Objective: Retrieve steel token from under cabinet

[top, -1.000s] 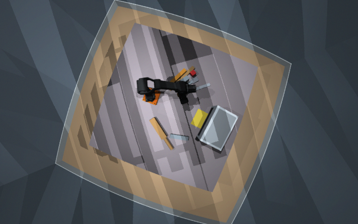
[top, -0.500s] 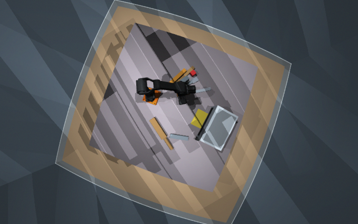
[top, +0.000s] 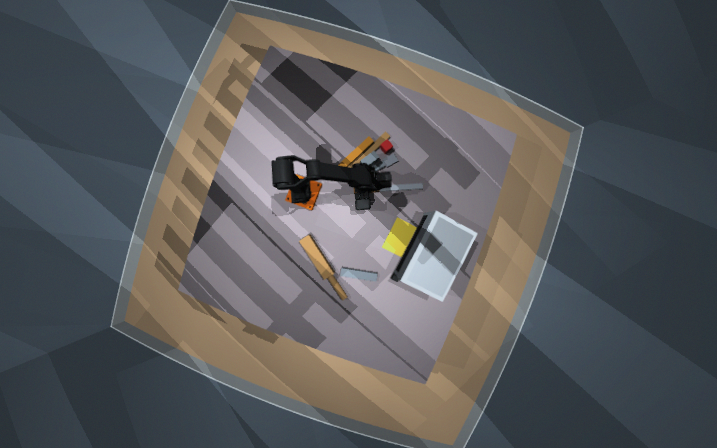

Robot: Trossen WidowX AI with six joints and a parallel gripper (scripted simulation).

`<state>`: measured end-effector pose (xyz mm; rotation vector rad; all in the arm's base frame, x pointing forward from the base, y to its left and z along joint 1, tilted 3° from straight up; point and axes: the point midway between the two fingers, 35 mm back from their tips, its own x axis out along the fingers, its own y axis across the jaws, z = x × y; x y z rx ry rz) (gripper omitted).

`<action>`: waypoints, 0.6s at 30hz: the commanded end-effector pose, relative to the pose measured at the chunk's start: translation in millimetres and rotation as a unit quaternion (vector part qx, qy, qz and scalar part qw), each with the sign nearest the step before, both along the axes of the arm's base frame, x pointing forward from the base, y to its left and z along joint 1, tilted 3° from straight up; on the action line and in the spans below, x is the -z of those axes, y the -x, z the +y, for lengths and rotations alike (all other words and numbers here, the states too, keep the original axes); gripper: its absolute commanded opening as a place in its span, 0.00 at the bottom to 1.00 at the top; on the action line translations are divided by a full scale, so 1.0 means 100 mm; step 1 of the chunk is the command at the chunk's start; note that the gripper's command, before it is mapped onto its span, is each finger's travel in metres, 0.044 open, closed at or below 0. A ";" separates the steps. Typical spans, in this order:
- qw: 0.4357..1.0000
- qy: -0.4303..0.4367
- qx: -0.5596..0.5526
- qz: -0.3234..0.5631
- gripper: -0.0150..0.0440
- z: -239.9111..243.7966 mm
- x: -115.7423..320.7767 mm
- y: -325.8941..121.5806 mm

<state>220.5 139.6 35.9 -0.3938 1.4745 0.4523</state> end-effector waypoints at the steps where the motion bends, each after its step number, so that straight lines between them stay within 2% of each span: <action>1: 1.000 -0.001 0.022 -0.001 0.25 -0.02 -0.01 0.00; 18: 0.996 -0.003 0.093 0.003 0.25 -0.05 -0.01 0.00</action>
